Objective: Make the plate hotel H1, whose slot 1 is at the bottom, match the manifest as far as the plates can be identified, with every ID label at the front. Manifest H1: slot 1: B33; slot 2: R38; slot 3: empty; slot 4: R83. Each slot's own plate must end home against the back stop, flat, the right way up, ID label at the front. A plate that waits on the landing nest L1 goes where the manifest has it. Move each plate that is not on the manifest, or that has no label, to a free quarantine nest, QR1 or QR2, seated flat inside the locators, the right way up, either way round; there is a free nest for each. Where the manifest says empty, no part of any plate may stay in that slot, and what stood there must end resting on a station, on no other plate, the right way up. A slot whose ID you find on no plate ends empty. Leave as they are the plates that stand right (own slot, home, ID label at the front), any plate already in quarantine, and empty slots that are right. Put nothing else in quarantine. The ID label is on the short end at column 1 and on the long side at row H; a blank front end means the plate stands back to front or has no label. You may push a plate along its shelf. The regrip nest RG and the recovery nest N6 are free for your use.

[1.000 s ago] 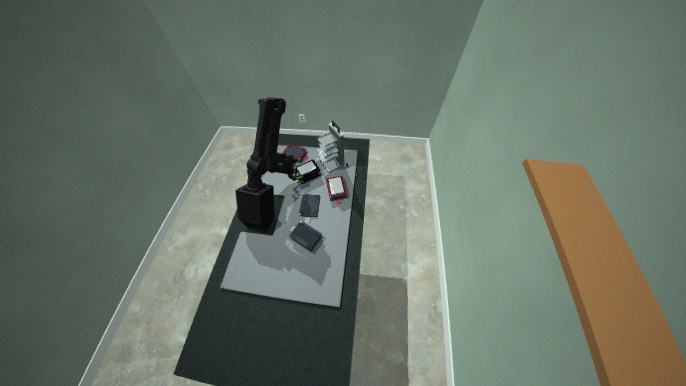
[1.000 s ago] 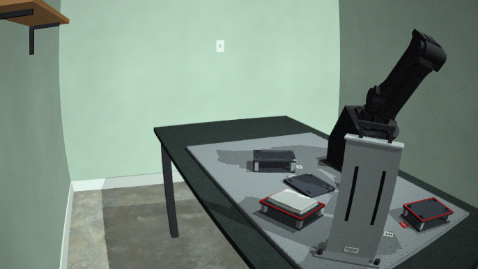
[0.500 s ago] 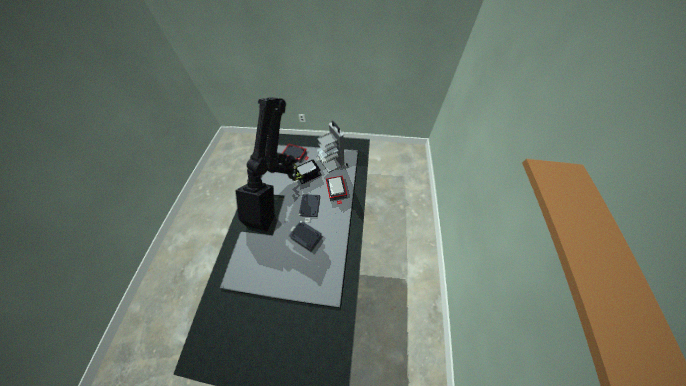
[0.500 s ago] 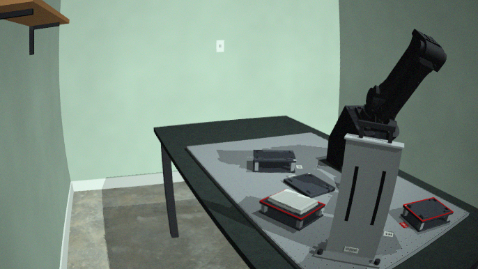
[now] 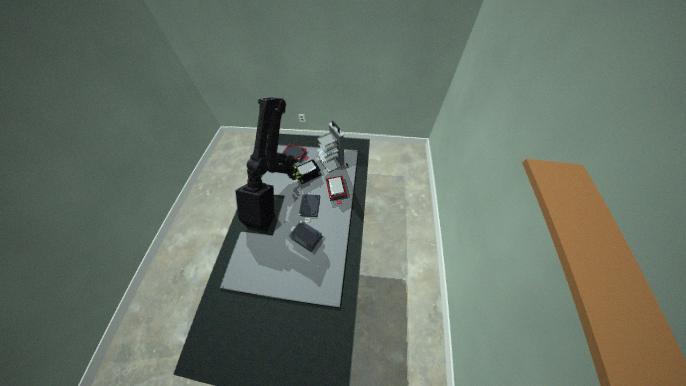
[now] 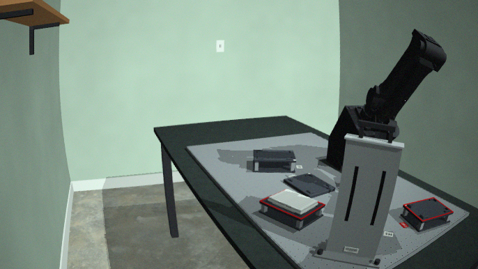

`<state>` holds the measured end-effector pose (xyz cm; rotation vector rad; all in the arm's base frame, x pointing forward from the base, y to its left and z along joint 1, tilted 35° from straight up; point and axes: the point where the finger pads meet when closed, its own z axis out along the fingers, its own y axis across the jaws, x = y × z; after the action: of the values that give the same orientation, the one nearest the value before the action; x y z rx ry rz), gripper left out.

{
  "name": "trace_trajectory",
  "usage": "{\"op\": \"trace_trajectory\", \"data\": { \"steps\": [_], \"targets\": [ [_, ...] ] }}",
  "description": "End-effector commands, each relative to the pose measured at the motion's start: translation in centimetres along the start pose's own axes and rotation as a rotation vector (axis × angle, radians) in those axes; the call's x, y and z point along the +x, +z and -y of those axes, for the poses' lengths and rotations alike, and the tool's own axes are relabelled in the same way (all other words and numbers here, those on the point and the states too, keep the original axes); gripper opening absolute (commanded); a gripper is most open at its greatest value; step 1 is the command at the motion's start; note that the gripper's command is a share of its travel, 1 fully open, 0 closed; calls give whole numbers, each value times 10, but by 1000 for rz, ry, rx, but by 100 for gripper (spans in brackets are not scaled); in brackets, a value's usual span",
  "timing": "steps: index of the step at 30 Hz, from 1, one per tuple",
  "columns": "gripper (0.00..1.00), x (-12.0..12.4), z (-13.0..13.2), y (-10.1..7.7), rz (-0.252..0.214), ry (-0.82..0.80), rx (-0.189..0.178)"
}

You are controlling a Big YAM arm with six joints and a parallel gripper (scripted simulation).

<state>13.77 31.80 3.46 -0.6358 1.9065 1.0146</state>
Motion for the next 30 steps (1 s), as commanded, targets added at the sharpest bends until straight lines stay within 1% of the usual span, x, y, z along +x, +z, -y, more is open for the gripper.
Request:
{"op": "trace_trajectory", "data": {
  "steps": [1,9,10,11,15,17,19,30],
  "targets": [
    [86,1,1,-5,-1,-2,4],
    [86,1,1,-5,-1,-2,4],
    [86,0,-5,1,0,-7,-9],
    [86,-3,-4,-1,5,-6,-7],
    [86,0,4,-12,-12,-9,12],
    [86,0,4,-12,-12,-9,12],
    [86,-1,7,-14,-12,-9,20],
    [86,-8,7,-20,-10,-11,17]
  ]
}}
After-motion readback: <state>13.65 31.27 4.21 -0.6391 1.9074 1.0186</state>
